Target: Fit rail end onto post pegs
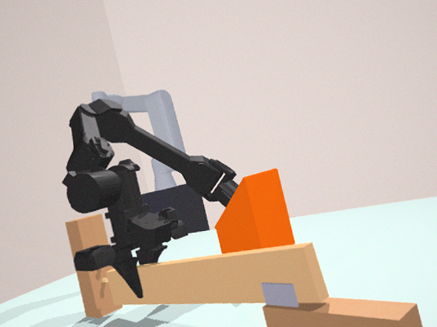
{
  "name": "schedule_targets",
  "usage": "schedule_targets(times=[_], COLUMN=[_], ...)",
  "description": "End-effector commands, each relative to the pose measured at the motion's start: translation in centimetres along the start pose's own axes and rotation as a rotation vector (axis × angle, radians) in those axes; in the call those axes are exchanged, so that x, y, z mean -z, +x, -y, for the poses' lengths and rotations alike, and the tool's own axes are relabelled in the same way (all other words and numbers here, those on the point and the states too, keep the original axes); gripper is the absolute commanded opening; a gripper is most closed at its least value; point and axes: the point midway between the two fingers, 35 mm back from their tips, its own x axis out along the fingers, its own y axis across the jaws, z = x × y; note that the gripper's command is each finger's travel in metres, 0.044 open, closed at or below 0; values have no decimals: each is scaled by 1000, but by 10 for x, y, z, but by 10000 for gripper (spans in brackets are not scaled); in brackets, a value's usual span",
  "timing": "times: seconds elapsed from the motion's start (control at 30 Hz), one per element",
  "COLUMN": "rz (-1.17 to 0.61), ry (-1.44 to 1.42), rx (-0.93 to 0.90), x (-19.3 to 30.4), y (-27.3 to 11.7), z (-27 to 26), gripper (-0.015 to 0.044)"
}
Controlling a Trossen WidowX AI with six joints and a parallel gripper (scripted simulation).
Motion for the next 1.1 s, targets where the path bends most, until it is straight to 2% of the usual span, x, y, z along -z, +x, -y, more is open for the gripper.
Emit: schedule_targets(times=[0.0, 1.07], rz=[11, 12], ry=[0, 0], rx=[8, 8], x=[-3, -3], y=[-6, -22], z=[2, 2], gripper=[0, 0])
